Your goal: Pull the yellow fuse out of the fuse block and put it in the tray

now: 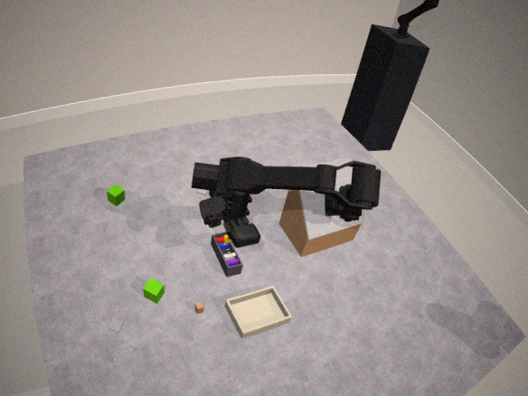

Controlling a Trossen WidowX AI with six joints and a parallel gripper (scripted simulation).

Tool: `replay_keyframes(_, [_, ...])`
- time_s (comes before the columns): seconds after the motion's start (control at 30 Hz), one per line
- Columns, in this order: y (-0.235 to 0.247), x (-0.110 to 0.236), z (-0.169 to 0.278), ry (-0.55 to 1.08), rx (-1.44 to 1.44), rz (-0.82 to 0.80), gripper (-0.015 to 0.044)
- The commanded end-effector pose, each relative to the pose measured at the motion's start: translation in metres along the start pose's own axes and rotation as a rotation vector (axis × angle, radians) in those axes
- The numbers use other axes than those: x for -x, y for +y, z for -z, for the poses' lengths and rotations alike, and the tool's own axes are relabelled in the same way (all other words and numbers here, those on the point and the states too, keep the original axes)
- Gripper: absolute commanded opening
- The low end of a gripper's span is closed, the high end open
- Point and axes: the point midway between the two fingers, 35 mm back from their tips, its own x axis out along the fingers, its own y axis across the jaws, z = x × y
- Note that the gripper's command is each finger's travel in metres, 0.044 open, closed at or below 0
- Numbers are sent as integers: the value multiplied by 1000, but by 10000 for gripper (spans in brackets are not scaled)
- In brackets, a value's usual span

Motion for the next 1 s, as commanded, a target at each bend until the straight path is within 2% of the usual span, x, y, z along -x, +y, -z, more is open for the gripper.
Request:
replay_keyframes(0.0, [1, 7, -2, -7, 12, 6, 0])
replay_keyframes(0.2, [11, 7, -5, -7, 11, 11, 0])
replay_keyframes(0.6, [102, 7, -11, -10, 10, 24, 0])
replay_keyframes(0.97, [186, 6, 7, -8, 12, 1, 0])
